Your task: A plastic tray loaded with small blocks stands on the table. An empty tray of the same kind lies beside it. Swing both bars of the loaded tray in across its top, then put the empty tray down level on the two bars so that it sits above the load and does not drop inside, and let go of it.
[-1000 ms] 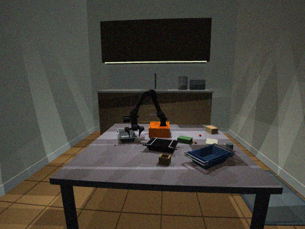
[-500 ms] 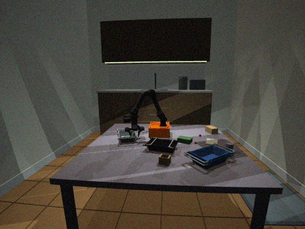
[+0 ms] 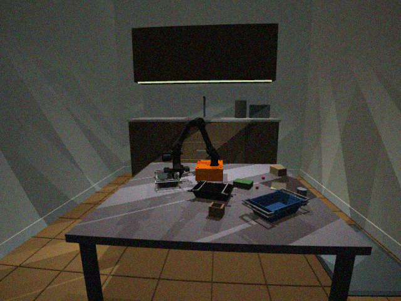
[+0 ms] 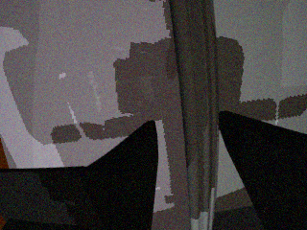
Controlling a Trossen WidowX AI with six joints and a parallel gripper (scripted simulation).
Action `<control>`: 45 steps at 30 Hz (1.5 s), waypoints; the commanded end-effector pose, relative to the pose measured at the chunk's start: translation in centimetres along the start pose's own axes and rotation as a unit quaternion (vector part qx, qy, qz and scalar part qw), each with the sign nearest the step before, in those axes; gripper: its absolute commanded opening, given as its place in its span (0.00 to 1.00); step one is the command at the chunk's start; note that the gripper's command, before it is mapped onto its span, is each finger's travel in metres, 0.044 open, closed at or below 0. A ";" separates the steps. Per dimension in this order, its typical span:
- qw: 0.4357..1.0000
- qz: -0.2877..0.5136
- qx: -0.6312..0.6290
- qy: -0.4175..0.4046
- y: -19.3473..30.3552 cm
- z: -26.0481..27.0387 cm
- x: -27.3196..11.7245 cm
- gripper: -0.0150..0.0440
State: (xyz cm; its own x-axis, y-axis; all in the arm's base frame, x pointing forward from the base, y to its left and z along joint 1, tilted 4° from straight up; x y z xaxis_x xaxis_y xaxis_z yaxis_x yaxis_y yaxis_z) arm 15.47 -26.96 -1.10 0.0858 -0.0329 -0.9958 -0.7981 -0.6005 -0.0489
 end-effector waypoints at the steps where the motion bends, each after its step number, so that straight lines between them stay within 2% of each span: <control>1: 1.000 -0.002 0.002 -0.003 -0.1 0.1 0.1 0.50; 23: 1.000 -0.002 0.002 -0.003 0.0 0.0 -0.5 0.25; 35: 1.000 -0.001 0.002 -0.002 0.0 -0.1 -7.5 0.25; 45: 1.000 -0.001 0.002 -0.002 0.0 0.0 -7.9 0.25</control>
State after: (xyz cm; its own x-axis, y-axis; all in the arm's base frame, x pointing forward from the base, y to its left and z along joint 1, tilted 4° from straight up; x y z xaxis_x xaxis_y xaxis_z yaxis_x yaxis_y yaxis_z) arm 14.61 -26.32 5.95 0.0701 -0.0025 -0.9975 -0.8035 -0.5927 -0.0549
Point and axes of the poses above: the point midway between the two fingers, 35 mm back from their tips, its own x axis out along the fingers, its own z axis across the jaws, y = z × x, the point moved 3 cm from there along -x, back along the fingers, and after that the axes turned 14 degrees about -x, right-handed, at the moved point
